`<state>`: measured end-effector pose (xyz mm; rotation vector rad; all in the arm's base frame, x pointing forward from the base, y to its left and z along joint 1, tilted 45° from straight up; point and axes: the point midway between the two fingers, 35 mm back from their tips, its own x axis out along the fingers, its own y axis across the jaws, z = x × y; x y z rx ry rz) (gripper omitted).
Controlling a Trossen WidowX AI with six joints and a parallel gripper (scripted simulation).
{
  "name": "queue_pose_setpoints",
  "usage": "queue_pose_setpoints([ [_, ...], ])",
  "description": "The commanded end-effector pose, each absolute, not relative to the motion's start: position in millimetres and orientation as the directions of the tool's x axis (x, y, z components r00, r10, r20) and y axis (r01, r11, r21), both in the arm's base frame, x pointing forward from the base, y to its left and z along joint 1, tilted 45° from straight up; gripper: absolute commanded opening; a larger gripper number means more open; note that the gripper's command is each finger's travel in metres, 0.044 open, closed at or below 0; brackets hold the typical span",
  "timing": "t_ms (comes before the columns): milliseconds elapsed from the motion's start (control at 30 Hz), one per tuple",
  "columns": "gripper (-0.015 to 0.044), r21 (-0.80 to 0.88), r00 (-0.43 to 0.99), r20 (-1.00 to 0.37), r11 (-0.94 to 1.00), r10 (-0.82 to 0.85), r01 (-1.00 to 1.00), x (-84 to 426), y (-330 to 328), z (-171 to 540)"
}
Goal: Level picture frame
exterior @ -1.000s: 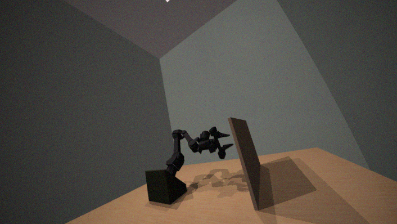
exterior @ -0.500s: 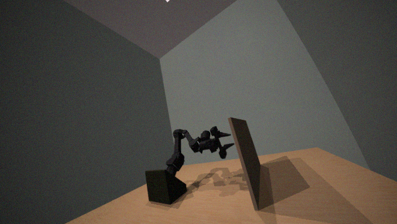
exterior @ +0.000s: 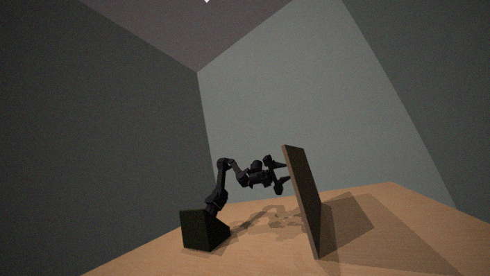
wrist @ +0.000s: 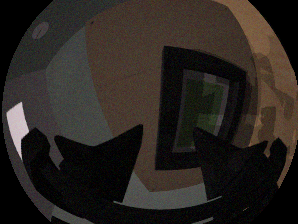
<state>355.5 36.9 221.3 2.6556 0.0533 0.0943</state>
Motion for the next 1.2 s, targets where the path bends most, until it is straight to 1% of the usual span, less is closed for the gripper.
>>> queue_pose_setpoints([
  [0, 0.026, 0.462, 0.996, 0.063, -0.887, 0.058, 0.022, 363.7, 37.9, 223.6],
  [300, 0.026, 0.462, 0.996, 0.064, -0.887, 0.058, 0.022, 377.4, 38.6, 223.6],
  [1167, 0.026, 0.462, 0.996, 0.064, -0.887, 0.058, 0.022, 377.6, 38.6, 223.6],
])
